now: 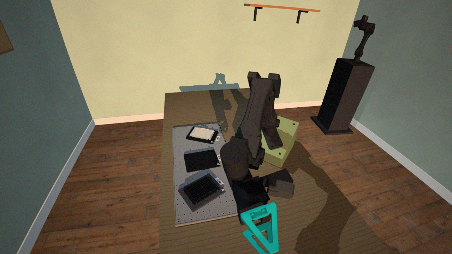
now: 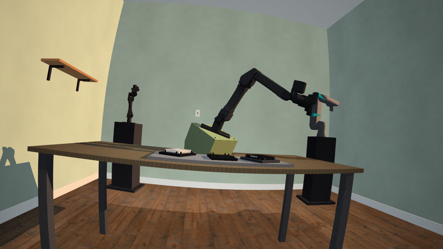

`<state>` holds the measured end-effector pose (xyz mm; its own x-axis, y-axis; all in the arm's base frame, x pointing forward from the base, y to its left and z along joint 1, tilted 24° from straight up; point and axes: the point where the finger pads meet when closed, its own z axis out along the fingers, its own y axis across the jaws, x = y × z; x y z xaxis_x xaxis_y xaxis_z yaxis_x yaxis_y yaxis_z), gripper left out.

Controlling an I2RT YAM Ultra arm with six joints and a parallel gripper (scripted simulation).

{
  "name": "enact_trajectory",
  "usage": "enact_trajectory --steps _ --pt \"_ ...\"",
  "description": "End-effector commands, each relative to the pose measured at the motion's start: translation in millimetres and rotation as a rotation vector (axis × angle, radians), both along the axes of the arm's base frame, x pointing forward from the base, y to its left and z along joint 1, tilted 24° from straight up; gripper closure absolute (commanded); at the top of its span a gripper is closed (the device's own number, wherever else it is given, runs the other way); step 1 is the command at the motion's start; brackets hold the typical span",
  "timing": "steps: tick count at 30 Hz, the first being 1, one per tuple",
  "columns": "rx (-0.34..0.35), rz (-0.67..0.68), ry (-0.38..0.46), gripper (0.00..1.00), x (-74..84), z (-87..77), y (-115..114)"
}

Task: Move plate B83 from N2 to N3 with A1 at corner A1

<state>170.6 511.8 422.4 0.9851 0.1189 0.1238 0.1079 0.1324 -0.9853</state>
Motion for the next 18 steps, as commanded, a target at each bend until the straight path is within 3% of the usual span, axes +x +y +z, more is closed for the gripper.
enact_trajectory --steps 1,4,9,11,18 --pt "-0.049 -0.028 0.117 0.00 8.5 -3.6 -3.9" --pt "-0.059 -0.036 0.135 0.00 12.5 -6.5 -4.6" --pt "-0.123 -0.094 0.263 0.00 32.1 -21.2 -9.6" --pt "-0.123 -0.095 0.263 0.00 38.8 -26.4 -11.4" --pt "-0.203 -0.187 0.448 0.00 64.6 -47.7 -21.8"
